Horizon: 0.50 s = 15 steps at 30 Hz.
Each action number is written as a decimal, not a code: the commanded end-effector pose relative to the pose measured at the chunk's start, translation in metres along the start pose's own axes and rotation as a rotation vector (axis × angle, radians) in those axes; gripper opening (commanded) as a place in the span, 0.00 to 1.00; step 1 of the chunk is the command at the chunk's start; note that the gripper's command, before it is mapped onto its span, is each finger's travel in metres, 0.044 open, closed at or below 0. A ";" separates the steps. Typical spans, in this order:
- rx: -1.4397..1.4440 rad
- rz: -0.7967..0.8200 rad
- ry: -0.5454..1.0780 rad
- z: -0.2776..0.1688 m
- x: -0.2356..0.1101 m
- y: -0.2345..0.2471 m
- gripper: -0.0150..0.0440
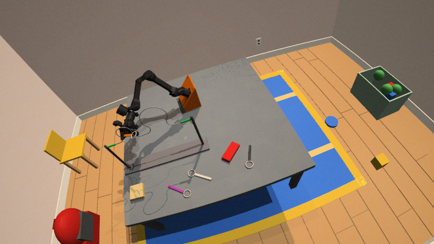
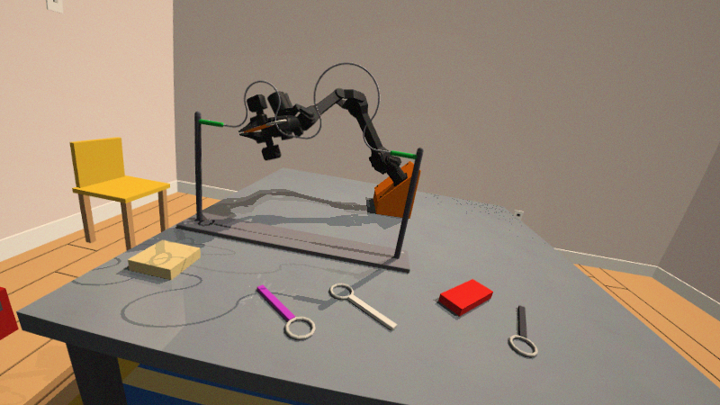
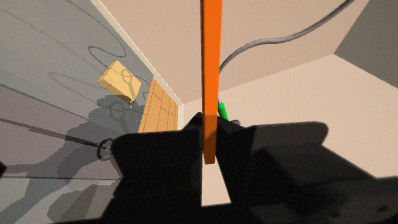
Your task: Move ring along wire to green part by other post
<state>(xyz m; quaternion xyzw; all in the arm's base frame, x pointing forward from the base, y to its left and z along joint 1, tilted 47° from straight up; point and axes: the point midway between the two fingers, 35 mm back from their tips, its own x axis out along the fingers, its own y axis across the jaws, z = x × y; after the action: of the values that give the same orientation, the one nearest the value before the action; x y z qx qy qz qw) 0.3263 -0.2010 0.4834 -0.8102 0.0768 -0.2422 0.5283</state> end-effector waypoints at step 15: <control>0.400 0.233 0.008 0.013 -0.008 0.067 0.00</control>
<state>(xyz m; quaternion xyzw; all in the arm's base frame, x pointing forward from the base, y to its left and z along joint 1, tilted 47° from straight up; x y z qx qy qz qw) 0.3333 -0.2151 0.4305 -0.7028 0.1123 -0.2024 0.6726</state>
